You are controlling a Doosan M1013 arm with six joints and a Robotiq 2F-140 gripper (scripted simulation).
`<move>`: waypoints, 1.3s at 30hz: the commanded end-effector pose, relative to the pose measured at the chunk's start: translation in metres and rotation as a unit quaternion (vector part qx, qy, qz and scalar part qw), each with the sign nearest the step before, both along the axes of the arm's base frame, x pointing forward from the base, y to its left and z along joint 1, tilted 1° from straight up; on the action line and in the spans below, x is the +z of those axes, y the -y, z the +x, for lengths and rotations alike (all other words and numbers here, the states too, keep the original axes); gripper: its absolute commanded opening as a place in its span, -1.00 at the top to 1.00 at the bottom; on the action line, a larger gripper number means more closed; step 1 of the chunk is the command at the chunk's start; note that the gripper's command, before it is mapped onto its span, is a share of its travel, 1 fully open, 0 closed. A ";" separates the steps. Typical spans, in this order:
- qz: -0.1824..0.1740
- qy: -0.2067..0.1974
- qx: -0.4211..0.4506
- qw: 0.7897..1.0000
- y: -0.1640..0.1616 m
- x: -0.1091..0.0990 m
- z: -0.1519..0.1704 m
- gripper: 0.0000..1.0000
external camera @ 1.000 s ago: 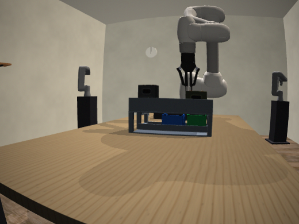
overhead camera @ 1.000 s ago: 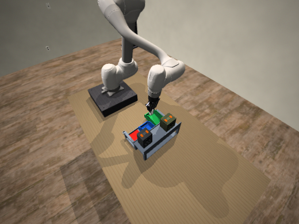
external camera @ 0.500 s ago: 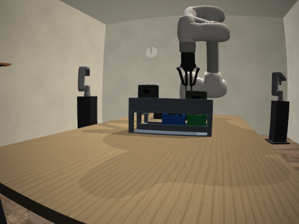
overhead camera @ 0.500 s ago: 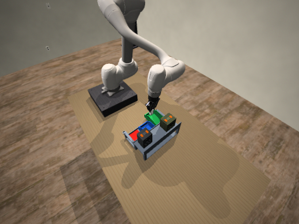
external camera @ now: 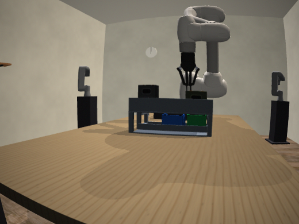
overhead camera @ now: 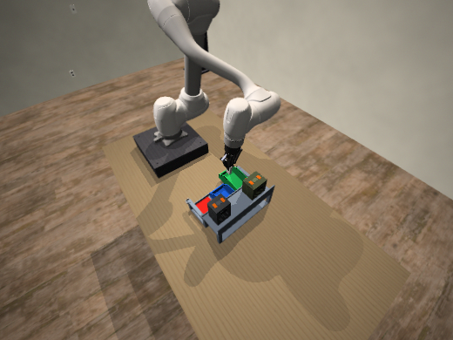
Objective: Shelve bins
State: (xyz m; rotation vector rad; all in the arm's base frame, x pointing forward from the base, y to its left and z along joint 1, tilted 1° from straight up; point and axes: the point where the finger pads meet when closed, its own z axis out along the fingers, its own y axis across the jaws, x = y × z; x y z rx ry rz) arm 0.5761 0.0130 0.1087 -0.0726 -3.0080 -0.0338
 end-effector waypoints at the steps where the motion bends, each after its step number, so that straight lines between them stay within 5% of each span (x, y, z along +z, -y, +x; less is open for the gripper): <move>1: 0.000 0.000 0.000 1.000 0.000 0.000 0.000 0.80; 23: -0.002 0.001 -0.015 1.000 -0.001 0.000 -0.002 0.80; 36: -0.029 0.016 -0.243 0.970 -0.020 -0.004 -0.038 0.80; 39: -0.036 0.021 -0.323 0.946 -0.026 -0.006 -0.051 0.80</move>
